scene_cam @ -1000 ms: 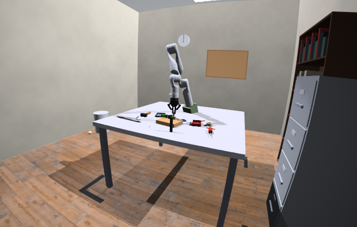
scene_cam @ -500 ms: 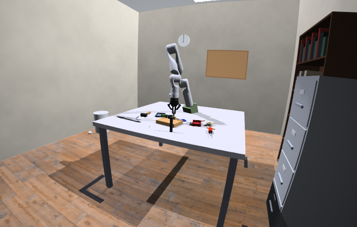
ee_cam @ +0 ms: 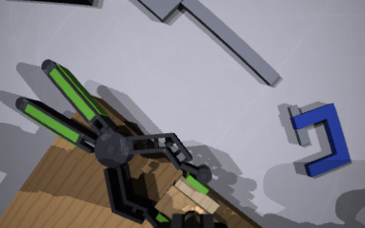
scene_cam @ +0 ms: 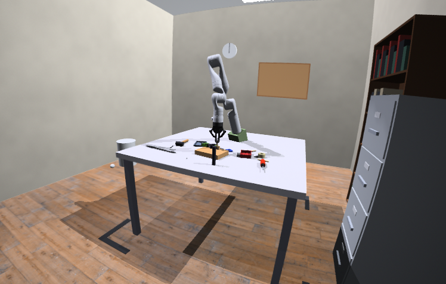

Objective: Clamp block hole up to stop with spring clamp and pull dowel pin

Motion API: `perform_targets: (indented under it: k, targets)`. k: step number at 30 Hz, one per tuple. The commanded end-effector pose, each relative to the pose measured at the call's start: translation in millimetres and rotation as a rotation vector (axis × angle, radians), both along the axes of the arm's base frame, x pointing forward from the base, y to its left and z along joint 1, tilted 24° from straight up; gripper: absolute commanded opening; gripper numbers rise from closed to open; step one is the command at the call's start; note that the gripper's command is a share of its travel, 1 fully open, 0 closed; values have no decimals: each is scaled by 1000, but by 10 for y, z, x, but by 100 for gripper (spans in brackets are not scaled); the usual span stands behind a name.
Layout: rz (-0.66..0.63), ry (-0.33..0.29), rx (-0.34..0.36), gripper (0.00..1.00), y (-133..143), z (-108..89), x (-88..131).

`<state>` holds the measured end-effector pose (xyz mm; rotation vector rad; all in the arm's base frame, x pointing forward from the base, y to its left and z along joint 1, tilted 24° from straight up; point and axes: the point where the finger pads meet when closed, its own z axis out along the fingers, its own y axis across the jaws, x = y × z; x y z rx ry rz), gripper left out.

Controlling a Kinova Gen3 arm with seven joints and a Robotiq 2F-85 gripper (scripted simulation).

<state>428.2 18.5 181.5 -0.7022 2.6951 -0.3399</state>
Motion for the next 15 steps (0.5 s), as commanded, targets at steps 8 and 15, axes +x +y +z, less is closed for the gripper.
perform_targets:
  k: [8, 15]
  targets:
    - [-28, -6, 12, 10, 2, 7, 2]
    - [-41, -8, 17, 10, 2, 7, 2]
